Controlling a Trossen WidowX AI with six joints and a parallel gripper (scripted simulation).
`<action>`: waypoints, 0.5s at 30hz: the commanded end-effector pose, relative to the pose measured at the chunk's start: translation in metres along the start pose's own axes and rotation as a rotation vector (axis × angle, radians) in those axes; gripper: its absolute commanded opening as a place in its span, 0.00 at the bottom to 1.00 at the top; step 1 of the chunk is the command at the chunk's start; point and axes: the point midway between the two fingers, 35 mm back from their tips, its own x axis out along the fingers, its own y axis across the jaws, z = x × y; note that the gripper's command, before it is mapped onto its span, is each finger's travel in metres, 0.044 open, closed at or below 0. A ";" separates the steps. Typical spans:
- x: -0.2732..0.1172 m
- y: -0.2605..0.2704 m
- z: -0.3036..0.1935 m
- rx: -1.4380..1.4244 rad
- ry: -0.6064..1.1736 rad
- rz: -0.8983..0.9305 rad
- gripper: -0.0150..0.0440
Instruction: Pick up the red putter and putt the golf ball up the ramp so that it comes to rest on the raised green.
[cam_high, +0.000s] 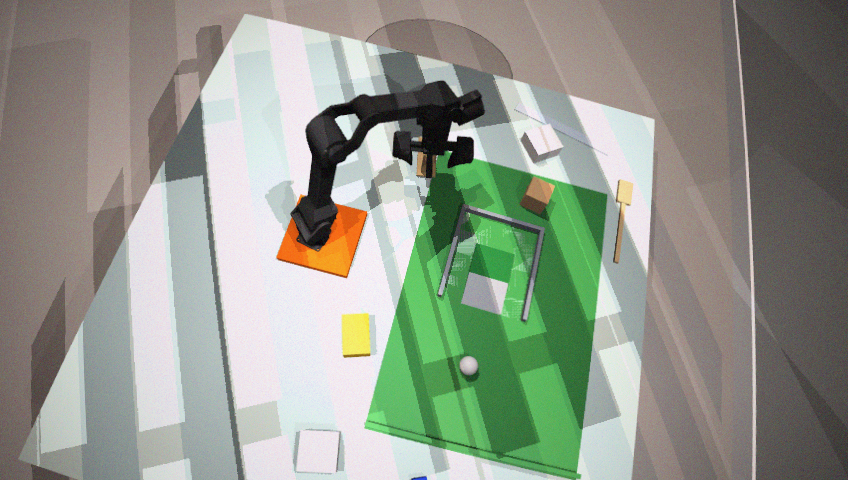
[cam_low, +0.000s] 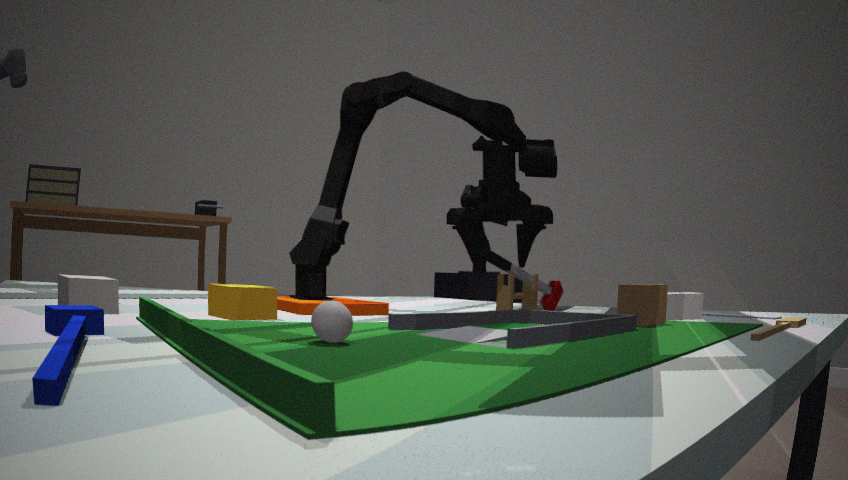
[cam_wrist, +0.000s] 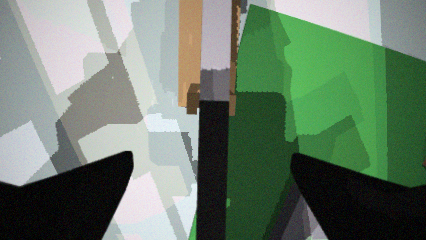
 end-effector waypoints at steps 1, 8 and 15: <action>0.008 0.002 -0.002 0.006 0.010 0.006 1.00; 0.019 0.002 -0.002 0.006 0.010 0.006 1.00; 0.023 0.002 -0.002 0.006 0.010 0.007 1.00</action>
